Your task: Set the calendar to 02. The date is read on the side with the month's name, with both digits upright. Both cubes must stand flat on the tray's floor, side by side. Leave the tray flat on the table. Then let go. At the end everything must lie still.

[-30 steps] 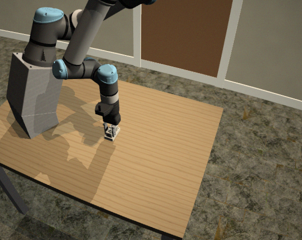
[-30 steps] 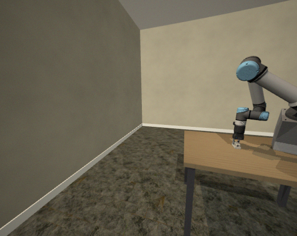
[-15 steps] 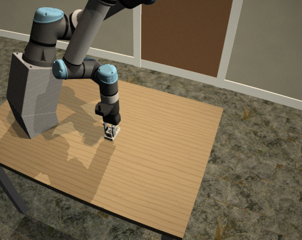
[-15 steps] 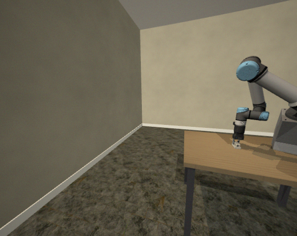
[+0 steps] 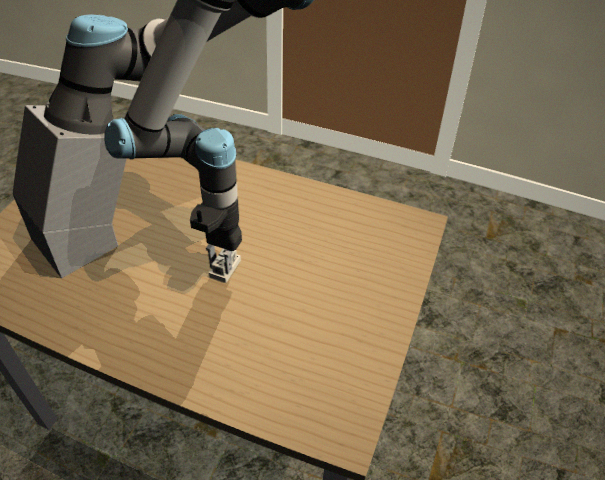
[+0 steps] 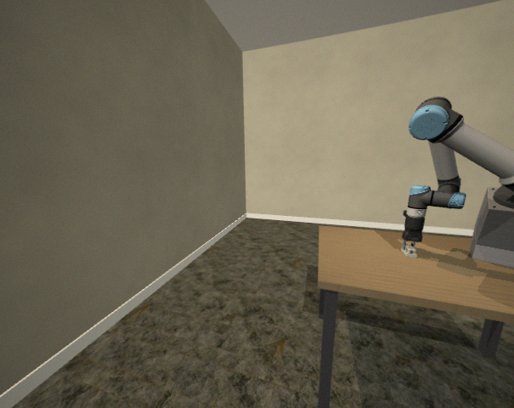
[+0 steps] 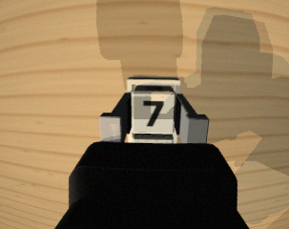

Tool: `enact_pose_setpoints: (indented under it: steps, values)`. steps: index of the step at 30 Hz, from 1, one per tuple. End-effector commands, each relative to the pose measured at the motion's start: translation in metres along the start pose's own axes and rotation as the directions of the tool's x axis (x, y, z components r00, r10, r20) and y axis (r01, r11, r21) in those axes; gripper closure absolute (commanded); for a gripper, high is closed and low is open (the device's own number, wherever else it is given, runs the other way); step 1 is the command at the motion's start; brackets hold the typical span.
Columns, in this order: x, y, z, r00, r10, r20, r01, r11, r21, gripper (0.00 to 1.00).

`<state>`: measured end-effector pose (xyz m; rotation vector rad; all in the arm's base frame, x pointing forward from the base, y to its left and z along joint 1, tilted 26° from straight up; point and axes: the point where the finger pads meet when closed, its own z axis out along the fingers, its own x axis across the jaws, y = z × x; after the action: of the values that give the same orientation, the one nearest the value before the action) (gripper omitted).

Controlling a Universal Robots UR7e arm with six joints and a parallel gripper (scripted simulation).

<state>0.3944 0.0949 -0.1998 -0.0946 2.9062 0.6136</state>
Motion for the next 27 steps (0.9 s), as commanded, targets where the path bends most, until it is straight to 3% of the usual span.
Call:
enact_pose_setpoints:
  steps: [1,4,5,7,11,27]
  values:
    - [-0.0004,-0.0001,-0.0003,1.0,0.0,0.001,0.0,1.0,0.0,0.28]
    - [-0.0004,-0.0001,-0.0003,1.0,0.0,0.001,0.0,1.0,0.0,0.28]
    - [-0.0004,-0.0001,-0.0003,1.0,0.0,0.001,0.0,1.0,0.0,0.22]
    - [-0.0004,-0.0001,-0.0003,1.0,0.0,0.001,0.0,1.0,0.0,0.22]
    - [-0.0004,-0.0001,-0.0003,1.0,0.0,0.001,0.0,1.0,0.0,0.1]
    - [-0.0004,-0.0001,-0.002,1.0,0.0,0.001,0.0,1.0,0.0,0.1]
